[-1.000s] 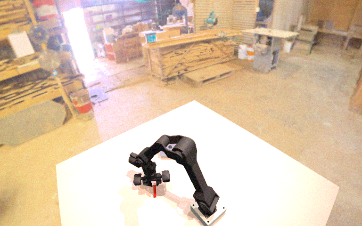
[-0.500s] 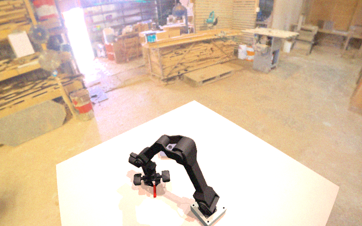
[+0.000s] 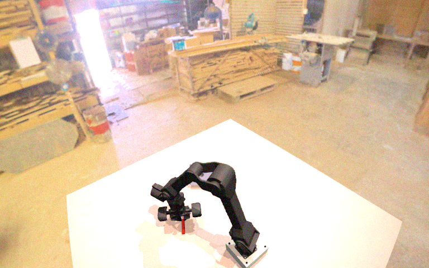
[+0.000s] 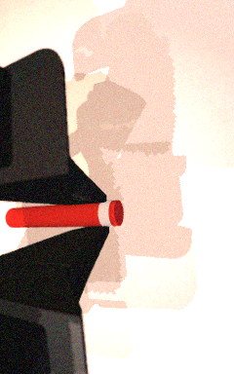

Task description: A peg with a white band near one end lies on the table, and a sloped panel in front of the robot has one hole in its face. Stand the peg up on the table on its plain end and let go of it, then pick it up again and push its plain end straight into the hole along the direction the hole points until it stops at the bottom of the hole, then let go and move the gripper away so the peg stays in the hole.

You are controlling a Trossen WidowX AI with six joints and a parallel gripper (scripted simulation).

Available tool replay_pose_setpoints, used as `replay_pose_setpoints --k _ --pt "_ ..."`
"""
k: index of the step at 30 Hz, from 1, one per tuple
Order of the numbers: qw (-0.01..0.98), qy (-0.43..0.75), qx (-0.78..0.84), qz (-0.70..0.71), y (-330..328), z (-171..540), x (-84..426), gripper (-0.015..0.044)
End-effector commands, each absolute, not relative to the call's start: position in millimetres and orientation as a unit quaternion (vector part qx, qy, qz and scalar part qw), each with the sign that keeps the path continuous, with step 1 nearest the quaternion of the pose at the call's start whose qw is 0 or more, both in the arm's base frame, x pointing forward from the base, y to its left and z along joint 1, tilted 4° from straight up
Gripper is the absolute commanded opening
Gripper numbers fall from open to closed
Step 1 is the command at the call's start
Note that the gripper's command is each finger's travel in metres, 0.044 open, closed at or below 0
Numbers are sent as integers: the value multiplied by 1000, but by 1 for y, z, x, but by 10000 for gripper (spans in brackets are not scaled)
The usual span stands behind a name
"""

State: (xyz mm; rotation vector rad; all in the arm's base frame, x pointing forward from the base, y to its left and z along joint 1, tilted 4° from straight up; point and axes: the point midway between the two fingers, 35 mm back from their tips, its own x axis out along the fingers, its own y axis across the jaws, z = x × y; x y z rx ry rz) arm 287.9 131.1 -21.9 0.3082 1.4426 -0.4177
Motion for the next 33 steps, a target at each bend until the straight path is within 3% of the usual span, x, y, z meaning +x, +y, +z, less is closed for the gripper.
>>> replay_pose_setpoints --k 1,33 --pt "732 639 138 -192 131 -19 287 49" --pt "812 533 110 -209 139 -4 273 49"
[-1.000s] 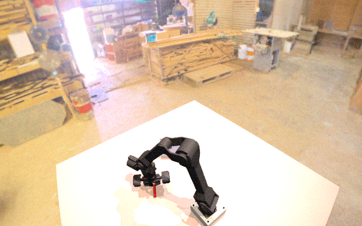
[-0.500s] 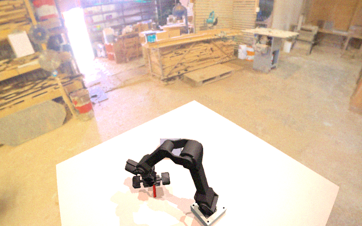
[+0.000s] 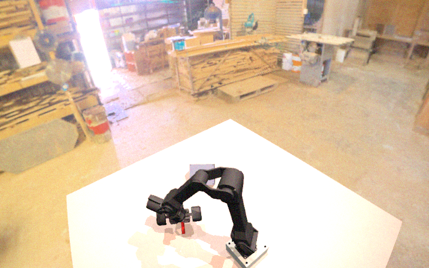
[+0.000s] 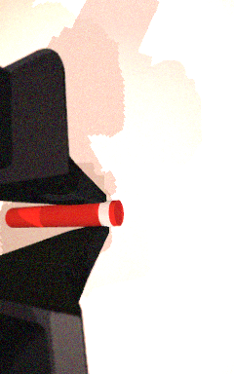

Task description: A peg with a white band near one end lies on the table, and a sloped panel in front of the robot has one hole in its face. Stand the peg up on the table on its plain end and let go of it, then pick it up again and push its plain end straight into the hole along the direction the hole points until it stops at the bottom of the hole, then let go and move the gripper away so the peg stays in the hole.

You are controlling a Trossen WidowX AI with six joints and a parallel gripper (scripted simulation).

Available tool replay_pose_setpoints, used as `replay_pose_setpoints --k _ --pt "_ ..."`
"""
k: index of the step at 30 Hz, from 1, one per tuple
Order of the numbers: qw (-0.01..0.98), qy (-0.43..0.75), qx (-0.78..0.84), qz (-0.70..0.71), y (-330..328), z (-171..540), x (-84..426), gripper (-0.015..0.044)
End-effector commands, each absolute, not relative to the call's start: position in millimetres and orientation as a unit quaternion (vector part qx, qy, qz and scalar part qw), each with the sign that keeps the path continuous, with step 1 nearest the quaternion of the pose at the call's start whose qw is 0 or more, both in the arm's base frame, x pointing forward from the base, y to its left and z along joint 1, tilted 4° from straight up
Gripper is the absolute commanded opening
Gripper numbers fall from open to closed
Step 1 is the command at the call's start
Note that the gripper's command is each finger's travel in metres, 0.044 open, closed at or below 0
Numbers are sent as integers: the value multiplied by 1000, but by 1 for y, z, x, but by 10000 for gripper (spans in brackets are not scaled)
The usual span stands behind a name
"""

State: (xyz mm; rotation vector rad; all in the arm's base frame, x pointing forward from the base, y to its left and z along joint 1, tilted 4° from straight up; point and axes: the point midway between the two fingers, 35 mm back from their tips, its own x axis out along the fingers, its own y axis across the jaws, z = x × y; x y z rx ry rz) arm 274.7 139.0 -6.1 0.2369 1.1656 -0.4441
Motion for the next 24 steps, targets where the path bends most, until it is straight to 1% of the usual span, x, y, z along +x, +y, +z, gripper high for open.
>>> replay_pose_setpoints --k 1,24 --pt "815 530 109 -210 140 -4 273 49" --pt "863 447 88 -219 146 4 261 49"
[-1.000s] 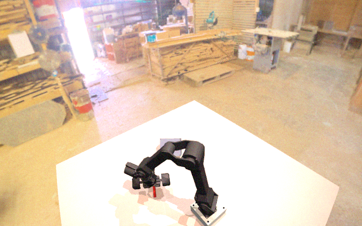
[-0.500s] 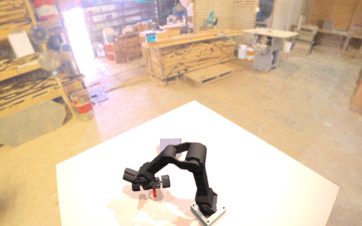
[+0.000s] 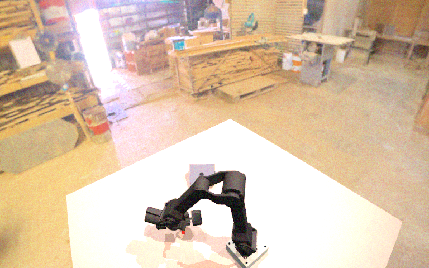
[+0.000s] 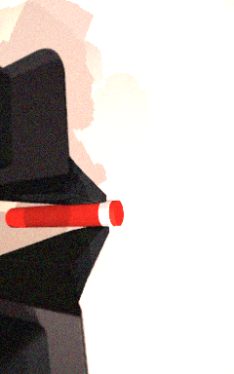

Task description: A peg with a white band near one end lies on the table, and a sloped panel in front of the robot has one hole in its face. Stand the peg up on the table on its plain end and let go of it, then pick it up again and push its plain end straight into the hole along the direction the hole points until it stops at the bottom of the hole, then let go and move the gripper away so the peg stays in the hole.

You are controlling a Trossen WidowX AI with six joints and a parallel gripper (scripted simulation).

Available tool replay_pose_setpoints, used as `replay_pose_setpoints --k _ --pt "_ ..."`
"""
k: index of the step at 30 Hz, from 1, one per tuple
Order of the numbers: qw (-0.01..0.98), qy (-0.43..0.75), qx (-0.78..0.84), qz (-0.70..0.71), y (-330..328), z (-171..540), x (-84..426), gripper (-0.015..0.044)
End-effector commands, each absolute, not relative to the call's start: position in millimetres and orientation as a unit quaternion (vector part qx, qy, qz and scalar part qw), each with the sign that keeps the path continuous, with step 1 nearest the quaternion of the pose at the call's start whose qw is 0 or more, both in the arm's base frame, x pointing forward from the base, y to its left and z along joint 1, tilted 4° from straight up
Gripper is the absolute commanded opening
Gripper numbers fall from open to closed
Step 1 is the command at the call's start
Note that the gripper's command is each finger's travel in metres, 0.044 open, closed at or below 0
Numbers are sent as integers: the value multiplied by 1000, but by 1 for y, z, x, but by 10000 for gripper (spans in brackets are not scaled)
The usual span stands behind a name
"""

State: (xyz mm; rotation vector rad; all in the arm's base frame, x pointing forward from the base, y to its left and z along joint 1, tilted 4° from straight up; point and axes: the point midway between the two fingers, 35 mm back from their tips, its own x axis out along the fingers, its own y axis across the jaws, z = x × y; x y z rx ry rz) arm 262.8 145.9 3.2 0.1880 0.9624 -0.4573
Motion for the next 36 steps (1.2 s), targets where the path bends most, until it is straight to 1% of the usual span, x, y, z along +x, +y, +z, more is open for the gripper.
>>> replay_pose_setpoints --k 1,36 --pt "865 443 87 -220 146 4 261 49" --pt "921 309 53 -230 157 11 240 49"
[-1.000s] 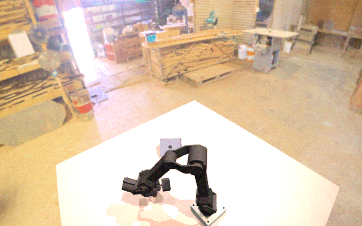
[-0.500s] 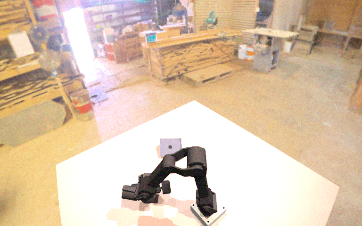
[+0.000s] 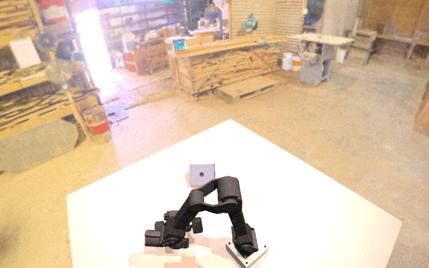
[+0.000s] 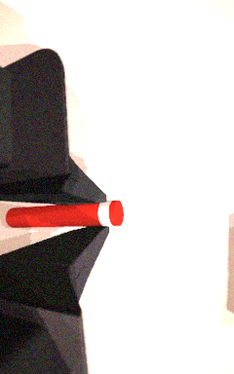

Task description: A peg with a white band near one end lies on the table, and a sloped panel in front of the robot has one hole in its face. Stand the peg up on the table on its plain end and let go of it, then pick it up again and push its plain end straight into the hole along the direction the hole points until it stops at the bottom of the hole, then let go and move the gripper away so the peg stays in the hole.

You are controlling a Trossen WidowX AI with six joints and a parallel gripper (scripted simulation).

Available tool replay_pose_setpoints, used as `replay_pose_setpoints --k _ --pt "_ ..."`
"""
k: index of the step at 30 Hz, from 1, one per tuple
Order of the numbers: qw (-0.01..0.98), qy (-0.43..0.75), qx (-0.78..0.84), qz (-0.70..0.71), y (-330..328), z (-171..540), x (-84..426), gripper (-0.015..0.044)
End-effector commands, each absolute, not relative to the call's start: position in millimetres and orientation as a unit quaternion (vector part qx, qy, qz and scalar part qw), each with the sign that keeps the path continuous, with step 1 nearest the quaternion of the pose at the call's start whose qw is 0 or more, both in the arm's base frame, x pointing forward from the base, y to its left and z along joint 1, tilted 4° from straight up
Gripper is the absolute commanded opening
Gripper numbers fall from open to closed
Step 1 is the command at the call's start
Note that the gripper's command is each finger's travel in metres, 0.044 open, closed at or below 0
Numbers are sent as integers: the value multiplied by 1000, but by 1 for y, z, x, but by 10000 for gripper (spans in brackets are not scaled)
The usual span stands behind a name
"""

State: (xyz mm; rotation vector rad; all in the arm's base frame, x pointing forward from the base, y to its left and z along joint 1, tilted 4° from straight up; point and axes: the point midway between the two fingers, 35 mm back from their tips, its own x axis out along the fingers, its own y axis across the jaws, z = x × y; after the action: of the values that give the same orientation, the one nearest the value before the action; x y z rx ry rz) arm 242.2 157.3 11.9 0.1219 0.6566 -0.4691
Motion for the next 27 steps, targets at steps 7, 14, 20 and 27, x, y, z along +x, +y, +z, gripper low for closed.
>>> replay_pose_setpoints --k 7,14,20,27 --pt "930 281 46 -232 159 11 236 49" --pt "938 253 39 -233 161 11 231 49" --pt "944 228 33 -234 163 11 228 49" --pt "951 200 26 -235 165 11 223 49"
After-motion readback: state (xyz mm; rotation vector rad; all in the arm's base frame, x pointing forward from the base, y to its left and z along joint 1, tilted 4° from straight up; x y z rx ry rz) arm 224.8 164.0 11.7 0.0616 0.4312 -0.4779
